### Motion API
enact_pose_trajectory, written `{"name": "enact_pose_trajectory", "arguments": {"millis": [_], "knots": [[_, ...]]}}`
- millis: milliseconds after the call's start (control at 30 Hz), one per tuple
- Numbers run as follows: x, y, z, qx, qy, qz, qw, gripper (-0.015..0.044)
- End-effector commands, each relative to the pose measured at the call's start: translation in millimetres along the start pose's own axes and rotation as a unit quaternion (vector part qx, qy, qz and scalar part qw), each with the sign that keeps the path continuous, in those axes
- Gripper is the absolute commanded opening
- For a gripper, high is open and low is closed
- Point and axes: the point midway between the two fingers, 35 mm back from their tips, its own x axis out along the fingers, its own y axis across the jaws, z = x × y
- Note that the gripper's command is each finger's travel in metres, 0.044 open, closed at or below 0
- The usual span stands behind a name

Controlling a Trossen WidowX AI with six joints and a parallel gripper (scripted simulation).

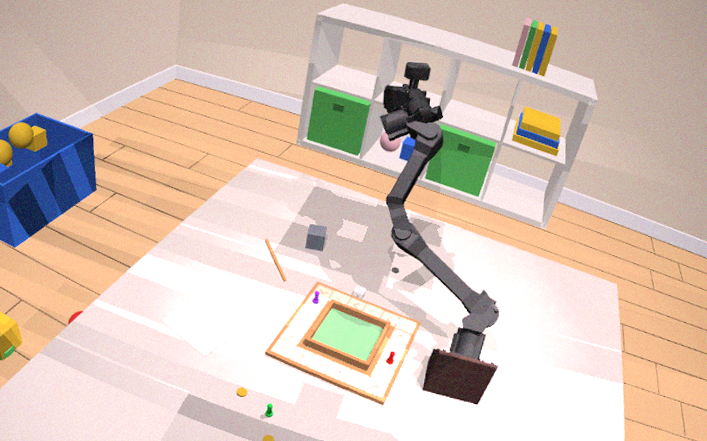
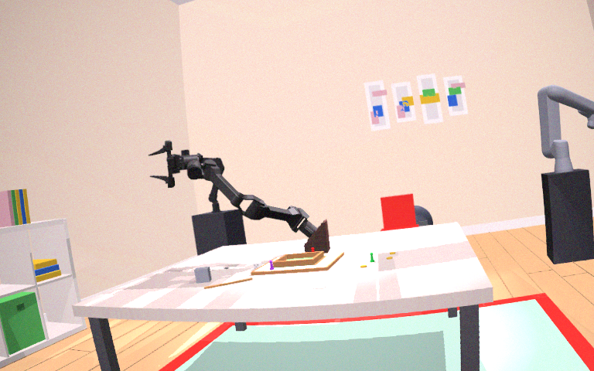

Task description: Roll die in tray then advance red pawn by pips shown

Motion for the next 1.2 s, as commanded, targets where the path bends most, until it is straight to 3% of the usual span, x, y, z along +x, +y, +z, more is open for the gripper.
{"name": "enact_pose_trajectory", "arguments": {"millis": [0, 133, 367, 567, 900, 1167], "knots": [[-1.2, -2.3, -1.1, 0.003, 0.000, -0.002, 1.000, 0.0374], [-24.6, -46.7, -26.7, 0.074, 0.006, -0.052, 0.996, 0.0275], [-66.3, -111.1, -96.3, 0.230, 0.022, -0.153, 0.961, 0.0275], [-96.6, -128.1, -178.9, 0.374, 0.057, -0.216, 0.900, 0.0275], [-112.7, -61.3, -301.0, 0.584, 0.154, -0.234, 0.762, 0.0275], [-99.1, 50.9, -340.5, 0.690, 0.252, -0.163, 0.659, 0.0275]]}}
